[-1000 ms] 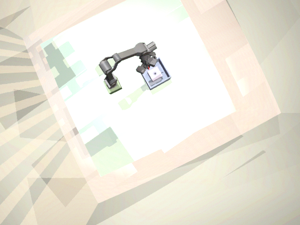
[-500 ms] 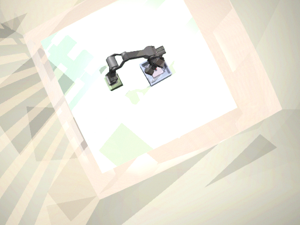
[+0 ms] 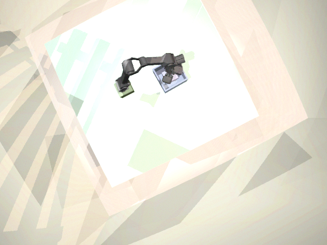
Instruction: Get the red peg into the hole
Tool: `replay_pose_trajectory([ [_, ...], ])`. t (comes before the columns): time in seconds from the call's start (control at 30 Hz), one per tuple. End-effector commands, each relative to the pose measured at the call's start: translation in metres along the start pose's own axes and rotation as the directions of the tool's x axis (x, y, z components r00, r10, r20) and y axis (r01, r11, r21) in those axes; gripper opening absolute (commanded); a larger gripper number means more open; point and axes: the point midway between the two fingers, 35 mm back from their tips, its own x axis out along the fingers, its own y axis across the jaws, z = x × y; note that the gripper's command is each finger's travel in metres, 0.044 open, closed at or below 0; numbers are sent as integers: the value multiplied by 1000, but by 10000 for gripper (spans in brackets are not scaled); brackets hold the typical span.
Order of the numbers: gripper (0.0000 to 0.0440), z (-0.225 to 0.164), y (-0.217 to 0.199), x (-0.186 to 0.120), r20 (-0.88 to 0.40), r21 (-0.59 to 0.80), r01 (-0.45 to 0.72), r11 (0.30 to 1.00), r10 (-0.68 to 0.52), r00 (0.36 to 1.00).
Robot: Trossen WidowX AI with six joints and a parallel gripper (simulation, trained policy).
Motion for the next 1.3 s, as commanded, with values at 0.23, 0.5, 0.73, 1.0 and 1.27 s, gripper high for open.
replay_pose_trajectory([
  [0.23,412,32,25,-9,-32,-9,-79,997,79,996],
  [0.5,440,56,56,-26,-29,-20,-189,982,188,982],
  [0.73,440,65,70,-35,-17,-33,-236,971,236,972],
  [1.0,440,65,70,-35,-17,-34,-237,971,236,972],
  [1.27,440,65,70,-35,-16,-34,-237,971,236,972],
])
